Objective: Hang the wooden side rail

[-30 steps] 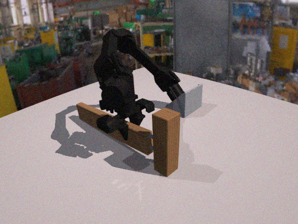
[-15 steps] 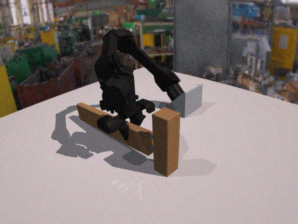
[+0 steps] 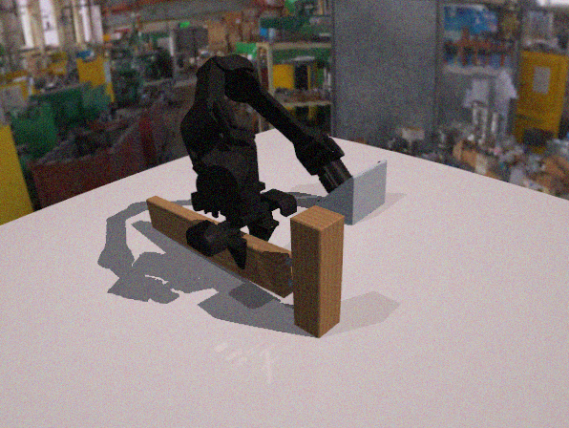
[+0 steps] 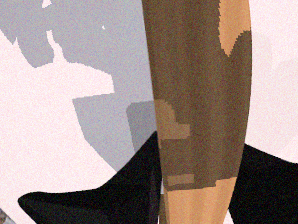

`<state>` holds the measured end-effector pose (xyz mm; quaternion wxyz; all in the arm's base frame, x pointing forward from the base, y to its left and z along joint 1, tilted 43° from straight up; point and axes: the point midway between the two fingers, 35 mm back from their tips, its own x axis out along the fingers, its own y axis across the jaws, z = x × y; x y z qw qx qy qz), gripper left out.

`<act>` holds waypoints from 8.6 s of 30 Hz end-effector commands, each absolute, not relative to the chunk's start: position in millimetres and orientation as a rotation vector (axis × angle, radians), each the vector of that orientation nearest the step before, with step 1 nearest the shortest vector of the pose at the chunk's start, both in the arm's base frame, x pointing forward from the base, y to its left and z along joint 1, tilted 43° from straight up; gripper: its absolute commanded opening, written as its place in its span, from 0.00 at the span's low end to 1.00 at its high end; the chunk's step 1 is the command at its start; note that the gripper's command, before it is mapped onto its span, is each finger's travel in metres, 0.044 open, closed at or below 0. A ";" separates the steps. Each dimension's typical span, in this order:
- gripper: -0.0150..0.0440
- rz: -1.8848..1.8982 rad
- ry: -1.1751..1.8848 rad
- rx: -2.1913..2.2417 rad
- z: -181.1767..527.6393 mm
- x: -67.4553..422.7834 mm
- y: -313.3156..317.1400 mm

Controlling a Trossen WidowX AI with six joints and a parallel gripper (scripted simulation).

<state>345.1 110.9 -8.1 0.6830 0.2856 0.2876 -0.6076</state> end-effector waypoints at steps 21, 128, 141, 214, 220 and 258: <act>0.25 -1.352 0.647 0.649 -7.0 346.5 118.9; 0.25 -1.351 0.647 0.649 -15.5 344.6 125.3; 0.25 -1.351 0.647 0.649 -15.3 345.5 126.8; 0.25 -1.351 0.648 0.650 -21.5 344.0 131.2; 0.25 -1.351 0.648 0.650 -21.6 344.5 131.7; 0.25 -1.351 0.648 0.650 -22.7 345.1 135.6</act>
